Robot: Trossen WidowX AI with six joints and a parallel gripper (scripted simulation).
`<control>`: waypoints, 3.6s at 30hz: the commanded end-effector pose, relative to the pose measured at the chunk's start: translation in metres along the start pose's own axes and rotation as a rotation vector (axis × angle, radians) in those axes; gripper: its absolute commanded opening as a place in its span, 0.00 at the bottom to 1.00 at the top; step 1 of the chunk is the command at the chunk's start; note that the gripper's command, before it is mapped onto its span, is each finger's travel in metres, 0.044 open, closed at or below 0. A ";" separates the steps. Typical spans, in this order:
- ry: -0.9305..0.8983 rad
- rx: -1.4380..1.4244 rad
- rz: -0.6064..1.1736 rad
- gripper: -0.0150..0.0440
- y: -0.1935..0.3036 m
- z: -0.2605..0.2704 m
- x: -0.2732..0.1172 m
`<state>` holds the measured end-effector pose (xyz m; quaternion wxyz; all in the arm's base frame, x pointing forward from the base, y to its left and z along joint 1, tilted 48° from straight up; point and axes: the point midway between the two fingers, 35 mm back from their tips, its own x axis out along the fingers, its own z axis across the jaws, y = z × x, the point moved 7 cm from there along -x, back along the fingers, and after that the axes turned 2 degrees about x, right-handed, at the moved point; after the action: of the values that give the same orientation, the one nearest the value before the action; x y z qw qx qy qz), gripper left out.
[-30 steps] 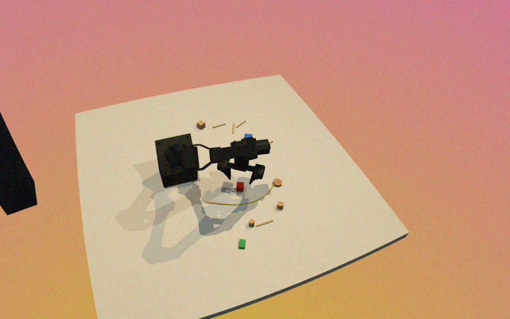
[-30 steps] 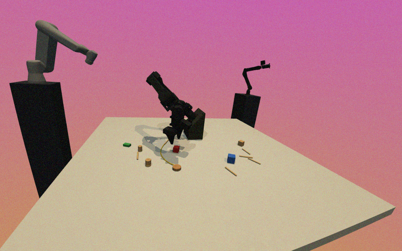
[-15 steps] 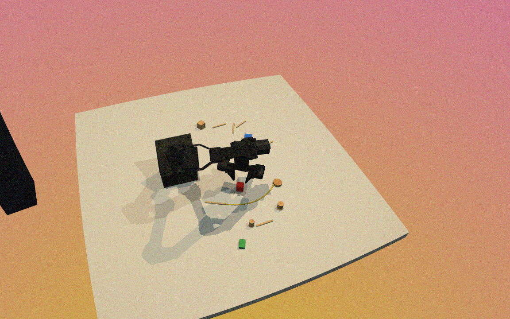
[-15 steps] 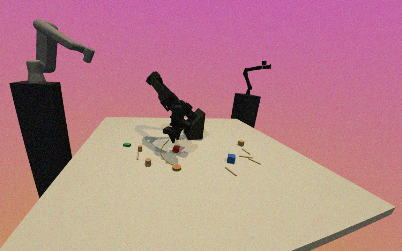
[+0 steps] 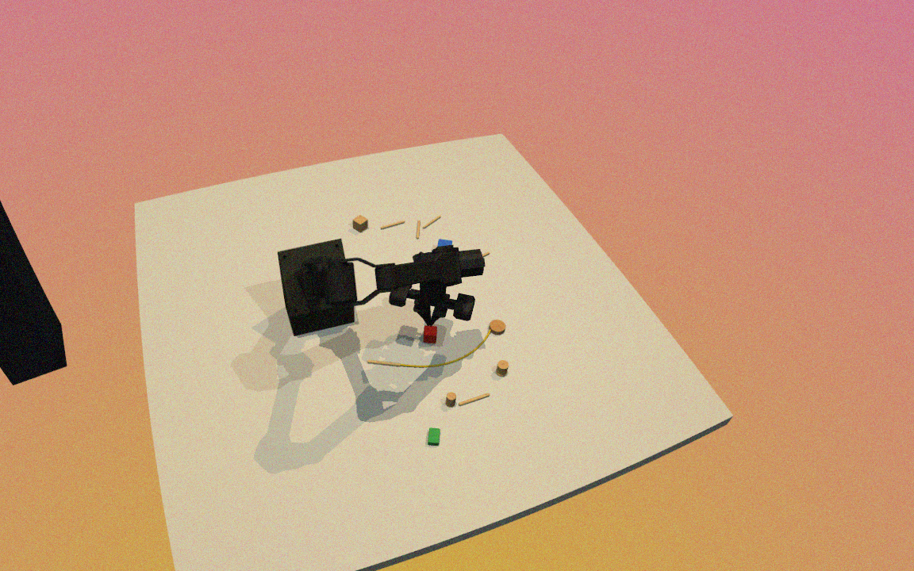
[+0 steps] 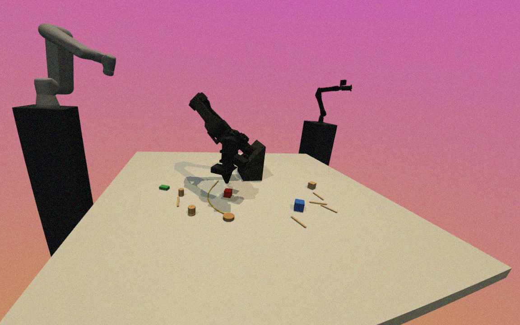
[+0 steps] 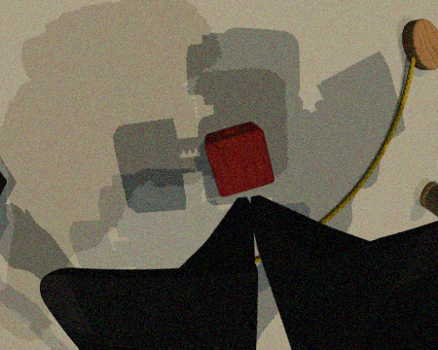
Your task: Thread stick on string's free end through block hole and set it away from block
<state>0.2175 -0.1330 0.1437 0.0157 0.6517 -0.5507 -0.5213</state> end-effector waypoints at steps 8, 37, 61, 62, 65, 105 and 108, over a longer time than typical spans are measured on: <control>0.000 0.000 0.000 0.25 0.000 0.000 0.000; 0.000 0.000 0.000 0.25 0.000 0.000 0.000; -0.001 1.420 0.004 1.00 0.095 0.047 -0.001; -0.001 1.420 0.004 1.00 0.095 0.047 -0.001; -0.001 1.420 0.004 1.00 0.095 0.047 -0.001; -0.007 1.422 0.004 0.46 0.093 0.045 0.024; -0.007 1.422 0.004 0.46 0.093 0.045 0.028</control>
<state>0.1178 -0.1625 0.1637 -0.4148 0.5006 -0.7591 -0.0337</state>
